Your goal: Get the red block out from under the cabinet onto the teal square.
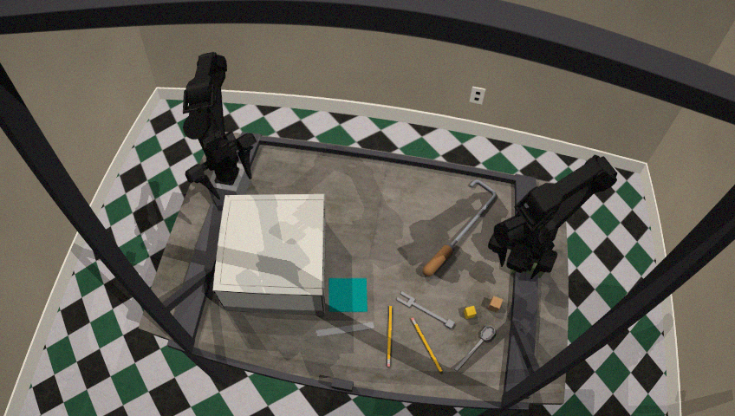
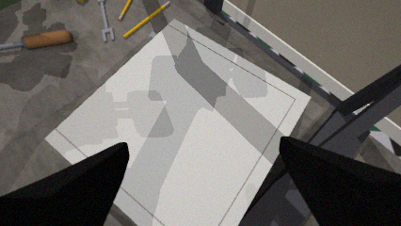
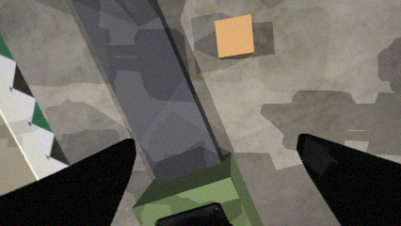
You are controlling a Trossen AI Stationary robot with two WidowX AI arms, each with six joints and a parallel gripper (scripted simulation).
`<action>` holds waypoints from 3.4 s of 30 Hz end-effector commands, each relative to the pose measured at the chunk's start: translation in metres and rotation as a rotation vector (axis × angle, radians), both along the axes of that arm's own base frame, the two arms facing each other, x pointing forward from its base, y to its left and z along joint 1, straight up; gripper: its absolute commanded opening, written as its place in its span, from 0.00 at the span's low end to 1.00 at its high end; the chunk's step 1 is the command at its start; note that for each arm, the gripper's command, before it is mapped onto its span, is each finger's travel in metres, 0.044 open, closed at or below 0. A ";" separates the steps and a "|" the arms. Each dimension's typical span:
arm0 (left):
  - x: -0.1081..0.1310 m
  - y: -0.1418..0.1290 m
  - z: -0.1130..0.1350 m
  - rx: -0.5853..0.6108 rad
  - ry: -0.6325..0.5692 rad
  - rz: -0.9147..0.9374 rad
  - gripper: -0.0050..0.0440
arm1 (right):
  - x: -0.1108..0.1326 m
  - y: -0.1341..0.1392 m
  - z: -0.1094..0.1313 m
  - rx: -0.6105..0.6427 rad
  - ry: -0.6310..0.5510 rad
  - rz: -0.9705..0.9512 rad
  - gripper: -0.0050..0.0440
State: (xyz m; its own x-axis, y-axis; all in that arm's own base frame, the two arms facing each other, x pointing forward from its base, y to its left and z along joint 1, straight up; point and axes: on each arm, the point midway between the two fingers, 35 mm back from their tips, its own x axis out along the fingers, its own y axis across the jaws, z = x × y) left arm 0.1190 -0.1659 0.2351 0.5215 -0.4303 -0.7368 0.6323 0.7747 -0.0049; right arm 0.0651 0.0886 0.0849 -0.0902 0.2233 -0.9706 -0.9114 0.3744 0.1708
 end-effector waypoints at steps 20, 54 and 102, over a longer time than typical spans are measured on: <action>0.001 0.000 0.005 -0.015 -0.009 0.003 1.00 | 0.004 0.003 0.005 0.016 -0.014 -0.009 1.00; 0.045 0.133 0.043 -0.053 -0.119 0.546 1.00 | 0.174 0.054 0.022 0.347 0.261 -1.250 1.00; 0.045 0.139 0.040 -0.044 -0.114 0.574 1.00 | 0.411 -0.073 -0.033 0.982 1.413 -2.540 1.00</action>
